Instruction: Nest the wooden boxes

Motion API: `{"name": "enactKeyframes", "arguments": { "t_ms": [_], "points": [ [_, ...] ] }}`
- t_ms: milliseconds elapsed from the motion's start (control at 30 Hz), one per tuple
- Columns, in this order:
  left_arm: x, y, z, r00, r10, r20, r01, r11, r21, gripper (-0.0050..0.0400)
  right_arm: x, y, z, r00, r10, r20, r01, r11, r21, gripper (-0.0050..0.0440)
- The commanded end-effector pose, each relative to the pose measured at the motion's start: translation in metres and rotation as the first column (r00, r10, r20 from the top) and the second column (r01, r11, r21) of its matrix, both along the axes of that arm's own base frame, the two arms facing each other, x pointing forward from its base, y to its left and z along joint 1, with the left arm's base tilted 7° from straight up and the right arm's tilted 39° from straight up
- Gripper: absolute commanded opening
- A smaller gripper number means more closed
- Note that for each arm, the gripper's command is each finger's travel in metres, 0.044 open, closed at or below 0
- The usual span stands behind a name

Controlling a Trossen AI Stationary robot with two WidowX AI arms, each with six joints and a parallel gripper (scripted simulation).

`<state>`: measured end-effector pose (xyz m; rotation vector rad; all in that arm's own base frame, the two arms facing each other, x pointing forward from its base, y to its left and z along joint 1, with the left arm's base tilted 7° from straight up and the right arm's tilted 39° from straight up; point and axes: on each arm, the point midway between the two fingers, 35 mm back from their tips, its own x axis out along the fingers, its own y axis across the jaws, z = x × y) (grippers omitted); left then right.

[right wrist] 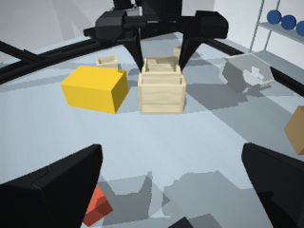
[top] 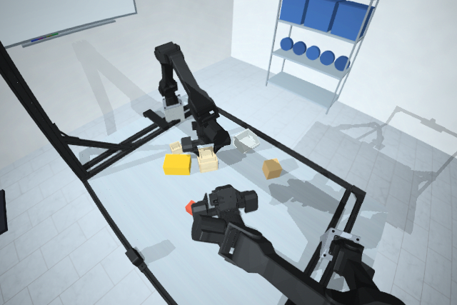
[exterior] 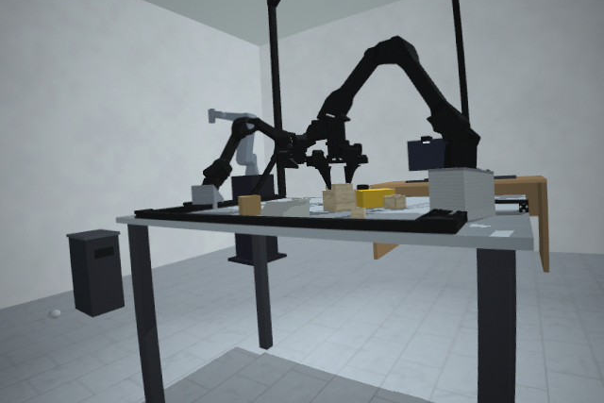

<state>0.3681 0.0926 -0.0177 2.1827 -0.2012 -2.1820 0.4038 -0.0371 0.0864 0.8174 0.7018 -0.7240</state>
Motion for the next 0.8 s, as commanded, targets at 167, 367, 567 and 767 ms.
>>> {"name": "enactKeyframes", "arguments": {
  "t_ms": [167,367,567,767],
  "points": [
    [0.0000,0.0000,0.0000,1.000,0.000,0.000,0.000,1.000,0.000,0.0120,-0.0001,-0.0006,0.0002,1.000,-0.004,0.001,0.004,1.000,-0.001,0.0400],
    [0.0000,0.0000,0.0000,1.000,0.000,0.000,0.000,1.000,0.000,0.0264,-0.0001,-0.0006,0.0002,1.000,-0.004,0.001,0.004,1.000,-0.001,0.0400],
    [0.0000,0.0000,0.0000,1.000,0.000,0.000,0.000,1.000,0.000,0.0360,-0.0001,-0.0006,0.0002,1.000,-0.004,0.001,0.004,1.000,-0.001,0.0400],
    [0.0000,0.0000,0.0000,1.000,0.000,0.000,0.000,1.000,0.000,0.0400,-0.0001,-0.0006,0.0002,1.000,-0.004,0.001,0.004,1.000,-0.001,0.0400]
  ]
}}
